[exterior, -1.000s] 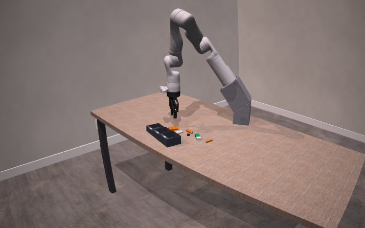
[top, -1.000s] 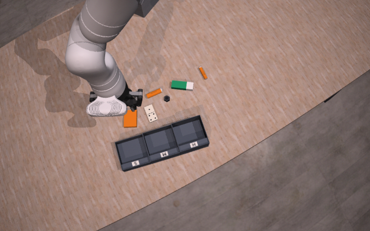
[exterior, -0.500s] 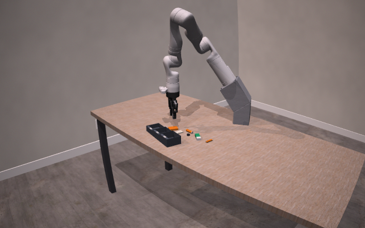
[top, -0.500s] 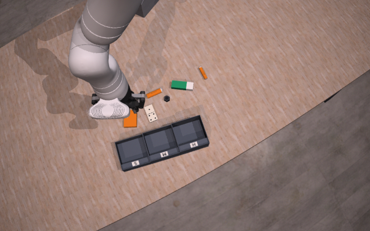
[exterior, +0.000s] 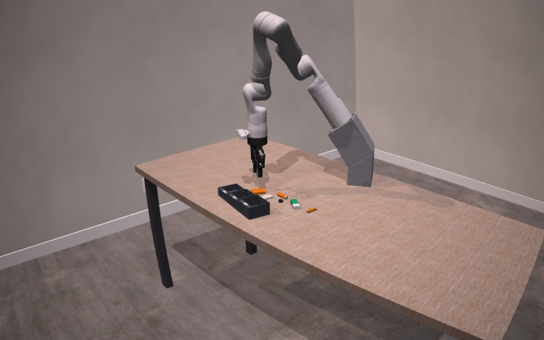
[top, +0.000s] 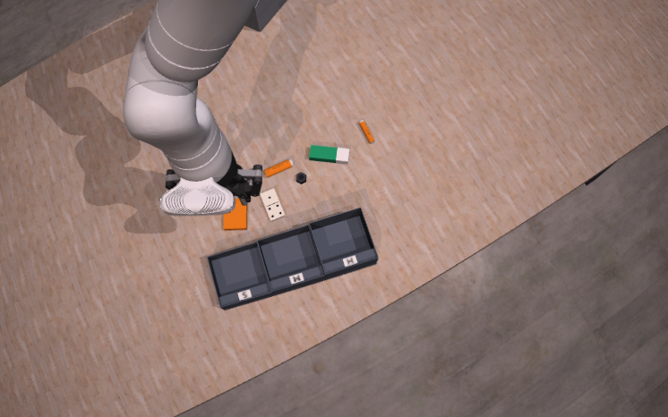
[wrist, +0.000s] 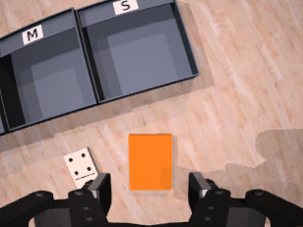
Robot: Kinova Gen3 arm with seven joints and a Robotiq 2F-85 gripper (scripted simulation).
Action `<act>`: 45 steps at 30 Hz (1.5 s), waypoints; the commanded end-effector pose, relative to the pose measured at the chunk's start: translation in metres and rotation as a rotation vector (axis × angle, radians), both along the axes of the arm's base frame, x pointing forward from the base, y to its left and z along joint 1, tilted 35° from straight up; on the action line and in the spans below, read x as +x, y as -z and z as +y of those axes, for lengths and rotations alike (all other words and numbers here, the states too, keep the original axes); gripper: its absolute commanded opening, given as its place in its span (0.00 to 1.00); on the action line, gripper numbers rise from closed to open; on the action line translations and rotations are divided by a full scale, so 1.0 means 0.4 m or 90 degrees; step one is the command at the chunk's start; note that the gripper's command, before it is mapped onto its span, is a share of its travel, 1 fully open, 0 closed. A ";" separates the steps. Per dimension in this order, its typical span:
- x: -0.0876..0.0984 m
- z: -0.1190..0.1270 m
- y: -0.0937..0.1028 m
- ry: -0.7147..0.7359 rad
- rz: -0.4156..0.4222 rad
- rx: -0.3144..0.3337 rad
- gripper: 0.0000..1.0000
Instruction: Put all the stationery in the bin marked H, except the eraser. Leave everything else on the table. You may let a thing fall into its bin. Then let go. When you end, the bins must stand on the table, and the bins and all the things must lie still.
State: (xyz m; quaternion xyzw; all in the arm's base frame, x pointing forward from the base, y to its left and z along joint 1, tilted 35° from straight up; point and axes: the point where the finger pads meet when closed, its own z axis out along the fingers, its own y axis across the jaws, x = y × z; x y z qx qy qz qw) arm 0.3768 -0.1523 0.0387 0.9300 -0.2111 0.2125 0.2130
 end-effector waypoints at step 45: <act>0.039 -0.075 0.117 0.000 -0.001 0.000 0.55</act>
